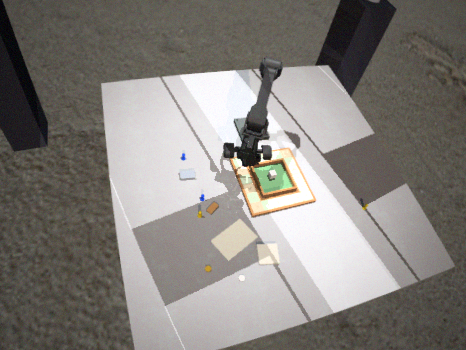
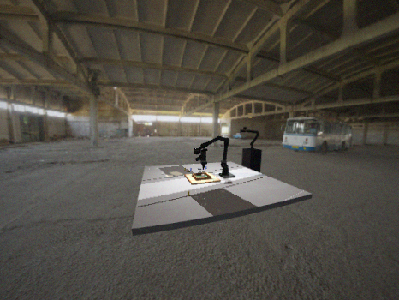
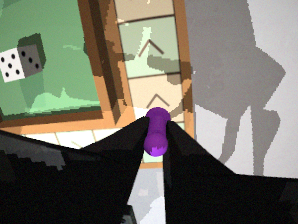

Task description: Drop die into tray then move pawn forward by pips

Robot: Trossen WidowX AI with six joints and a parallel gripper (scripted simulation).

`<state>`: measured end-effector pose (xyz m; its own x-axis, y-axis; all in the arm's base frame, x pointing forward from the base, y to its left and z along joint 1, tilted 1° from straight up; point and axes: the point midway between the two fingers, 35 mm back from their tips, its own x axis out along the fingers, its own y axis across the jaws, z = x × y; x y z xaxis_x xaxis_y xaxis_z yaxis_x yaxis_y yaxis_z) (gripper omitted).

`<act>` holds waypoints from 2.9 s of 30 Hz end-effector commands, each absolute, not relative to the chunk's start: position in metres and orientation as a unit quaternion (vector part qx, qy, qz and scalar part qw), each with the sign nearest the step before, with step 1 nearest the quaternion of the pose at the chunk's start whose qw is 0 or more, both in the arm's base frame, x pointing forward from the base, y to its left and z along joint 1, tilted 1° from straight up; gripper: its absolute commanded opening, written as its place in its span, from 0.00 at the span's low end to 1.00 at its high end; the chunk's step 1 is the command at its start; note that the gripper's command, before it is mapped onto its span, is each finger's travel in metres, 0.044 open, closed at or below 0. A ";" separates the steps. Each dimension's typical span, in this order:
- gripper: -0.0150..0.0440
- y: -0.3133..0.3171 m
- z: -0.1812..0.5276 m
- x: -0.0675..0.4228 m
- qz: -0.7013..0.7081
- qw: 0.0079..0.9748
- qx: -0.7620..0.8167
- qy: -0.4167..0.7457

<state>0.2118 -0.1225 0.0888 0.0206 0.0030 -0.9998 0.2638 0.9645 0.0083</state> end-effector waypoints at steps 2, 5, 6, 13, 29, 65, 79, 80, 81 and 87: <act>0.25 -0.124 0.116 0.211 -0.092 0.710 0.094 0.692; 0.25 -0.123 0.131 0.210 -0.092 0.710 0.094 0.692; 0.25 -0.123 0.136 0.209 -0.092 0.710 0.094 0.692; 0.25 -0.120 0.169 0.202 -0.092 0.710 0.094 0.692; 0.25 -0.117 0.156 0.269 -0.091 0.712 0.094 0.690; 0.25 -0.070 0.070 0.387 -0.089 0.715 0.097 0.686; 0.25 -0.070 0.055 0.388 -0.089 0.715 0.097 0.686; 0.25 -0.070 0.054 0.388 -0.089 0.715 0.097 0.686; 0.25 -0.070 0.052 0.388 -0.089 0.715 0.097 0.686; 0.43 -0.071 0.056 0.389 -0.088 0.717 0.095 0.684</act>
<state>0.3884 -0.0705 0.0547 0.0461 0.0049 -0.9989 0.2569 0.9663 0.0166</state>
